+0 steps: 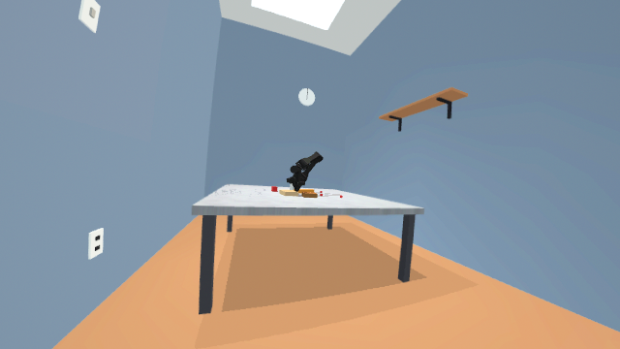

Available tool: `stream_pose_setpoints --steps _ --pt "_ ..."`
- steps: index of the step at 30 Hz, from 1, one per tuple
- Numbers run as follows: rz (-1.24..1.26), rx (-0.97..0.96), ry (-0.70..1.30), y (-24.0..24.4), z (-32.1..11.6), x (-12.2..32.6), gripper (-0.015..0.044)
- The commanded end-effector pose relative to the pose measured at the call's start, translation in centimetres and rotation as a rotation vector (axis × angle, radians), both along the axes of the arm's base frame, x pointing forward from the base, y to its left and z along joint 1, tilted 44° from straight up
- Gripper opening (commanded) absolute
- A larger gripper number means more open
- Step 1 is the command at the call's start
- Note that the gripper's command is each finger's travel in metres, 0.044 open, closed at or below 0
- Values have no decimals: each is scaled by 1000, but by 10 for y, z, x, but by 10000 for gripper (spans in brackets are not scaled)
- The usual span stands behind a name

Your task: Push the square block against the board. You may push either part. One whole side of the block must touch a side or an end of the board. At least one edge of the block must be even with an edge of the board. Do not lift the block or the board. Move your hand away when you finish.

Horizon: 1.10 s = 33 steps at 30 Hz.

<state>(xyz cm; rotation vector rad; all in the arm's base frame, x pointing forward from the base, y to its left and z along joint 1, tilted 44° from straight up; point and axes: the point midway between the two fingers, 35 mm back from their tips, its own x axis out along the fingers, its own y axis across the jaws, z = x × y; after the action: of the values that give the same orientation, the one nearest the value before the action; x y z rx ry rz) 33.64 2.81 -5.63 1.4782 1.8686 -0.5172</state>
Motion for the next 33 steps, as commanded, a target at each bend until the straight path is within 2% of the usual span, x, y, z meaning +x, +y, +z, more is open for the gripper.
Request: stream_pose_setpoints --steps 1,33 --pt "2 -3 5 -4 -6 0 0" --pt "3 -3 4 -20 -22 5 0"
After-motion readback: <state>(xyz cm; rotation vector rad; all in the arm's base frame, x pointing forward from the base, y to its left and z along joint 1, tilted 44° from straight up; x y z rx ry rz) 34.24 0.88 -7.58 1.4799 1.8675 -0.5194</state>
